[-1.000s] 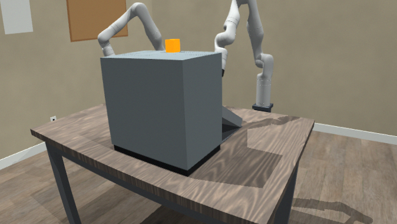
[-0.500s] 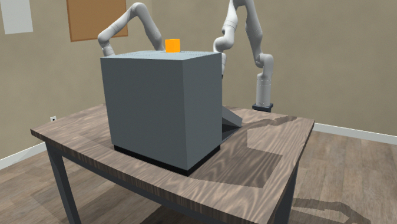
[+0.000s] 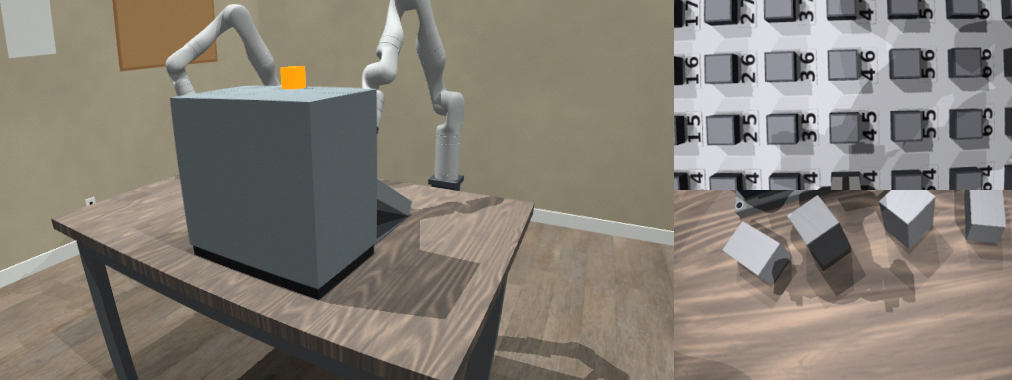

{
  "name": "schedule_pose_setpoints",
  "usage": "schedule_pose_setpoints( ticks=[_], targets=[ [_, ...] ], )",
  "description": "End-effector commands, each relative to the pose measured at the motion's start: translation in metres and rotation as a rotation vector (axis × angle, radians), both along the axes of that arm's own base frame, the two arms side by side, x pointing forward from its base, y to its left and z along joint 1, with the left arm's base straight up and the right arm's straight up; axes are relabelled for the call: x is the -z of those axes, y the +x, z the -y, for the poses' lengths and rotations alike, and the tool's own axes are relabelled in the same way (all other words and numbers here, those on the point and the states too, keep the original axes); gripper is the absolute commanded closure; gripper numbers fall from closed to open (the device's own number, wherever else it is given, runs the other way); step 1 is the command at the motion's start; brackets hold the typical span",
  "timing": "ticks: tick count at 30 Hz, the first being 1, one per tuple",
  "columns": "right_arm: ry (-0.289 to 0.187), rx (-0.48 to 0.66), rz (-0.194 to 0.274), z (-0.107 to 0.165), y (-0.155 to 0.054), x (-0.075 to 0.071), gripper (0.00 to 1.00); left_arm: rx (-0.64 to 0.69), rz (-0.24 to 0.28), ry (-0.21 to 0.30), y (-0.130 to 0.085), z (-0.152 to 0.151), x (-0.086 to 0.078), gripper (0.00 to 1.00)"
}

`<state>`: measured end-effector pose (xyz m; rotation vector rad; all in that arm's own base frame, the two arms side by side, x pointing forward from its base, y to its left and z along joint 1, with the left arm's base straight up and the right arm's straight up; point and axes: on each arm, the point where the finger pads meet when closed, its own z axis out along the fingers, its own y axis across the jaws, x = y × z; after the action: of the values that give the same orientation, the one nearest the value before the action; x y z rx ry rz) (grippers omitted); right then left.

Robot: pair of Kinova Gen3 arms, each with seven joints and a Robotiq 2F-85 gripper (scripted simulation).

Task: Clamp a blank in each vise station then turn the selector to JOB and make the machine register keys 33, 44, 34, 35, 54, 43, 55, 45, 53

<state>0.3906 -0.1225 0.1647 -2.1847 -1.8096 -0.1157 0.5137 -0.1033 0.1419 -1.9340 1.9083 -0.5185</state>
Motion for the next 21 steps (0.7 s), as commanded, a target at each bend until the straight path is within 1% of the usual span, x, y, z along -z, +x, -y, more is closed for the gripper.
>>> schedule_pose_setpoints(
  ticks=[1, 14, 21],
  targets=[
    [0.000, 0.000, 0.002, 0.0001, 0.0003, -0.0006, 0.002, 0.000, 0.002, -0.001, 0.0008, 0.0001, -0.0002, 0.903],
    [0.000, 0.000, 0.002, 0.0001, 0.0003, -0.0006, 0.002, 0.000, 0.002, -0.001, 0.0048, 0.0001, 0.0065, 0.903],
    [0.000, 0.000, 0.002, 0.0001, 0.0003, -0.0006, 0.002, 0.000, 0.002, -0.001, 0.0053, 0.0000, 0.0074, 0.903]
  ],
)
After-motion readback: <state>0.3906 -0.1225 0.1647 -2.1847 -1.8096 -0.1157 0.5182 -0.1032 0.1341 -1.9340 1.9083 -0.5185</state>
